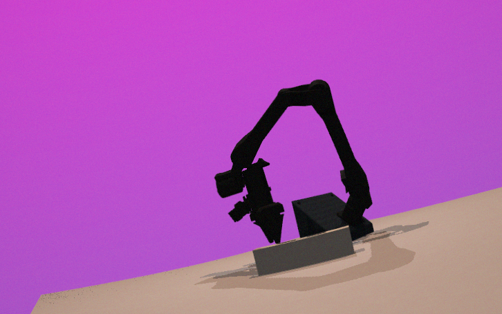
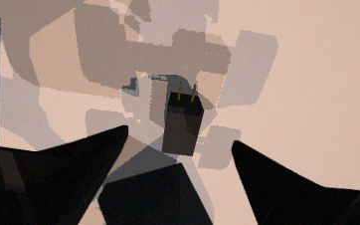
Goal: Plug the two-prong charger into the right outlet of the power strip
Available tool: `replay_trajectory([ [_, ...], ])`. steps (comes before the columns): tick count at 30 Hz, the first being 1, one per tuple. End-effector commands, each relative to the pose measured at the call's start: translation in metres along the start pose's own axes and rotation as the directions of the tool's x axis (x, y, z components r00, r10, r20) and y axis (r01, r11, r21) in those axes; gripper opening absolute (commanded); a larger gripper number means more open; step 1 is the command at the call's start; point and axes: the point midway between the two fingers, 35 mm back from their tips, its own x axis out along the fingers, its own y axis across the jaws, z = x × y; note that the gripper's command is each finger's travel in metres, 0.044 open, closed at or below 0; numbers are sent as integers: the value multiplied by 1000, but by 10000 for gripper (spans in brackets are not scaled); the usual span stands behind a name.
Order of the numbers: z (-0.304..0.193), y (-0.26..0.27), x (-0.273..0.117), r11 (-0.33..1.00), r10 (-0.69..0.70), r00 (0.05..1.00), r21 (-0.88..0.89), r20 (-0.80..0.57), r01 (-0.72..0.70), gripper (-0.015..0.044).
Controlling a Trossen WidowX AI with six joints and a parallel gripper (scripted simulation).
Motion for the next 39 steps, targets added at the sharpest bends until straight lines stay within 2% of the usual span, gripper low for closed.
replay_trajectory([
  [1,0,0,9,1000,5,1000,7,-6,-5,440],
  [23,0,1,38,1000,7,1000,7,-7,-7,440],
  [35,1,1,35,1000,3,1000,0,-4,-3,125],
  [39,1,1,35,1000,3,1000,0,-4,-3,98],
])
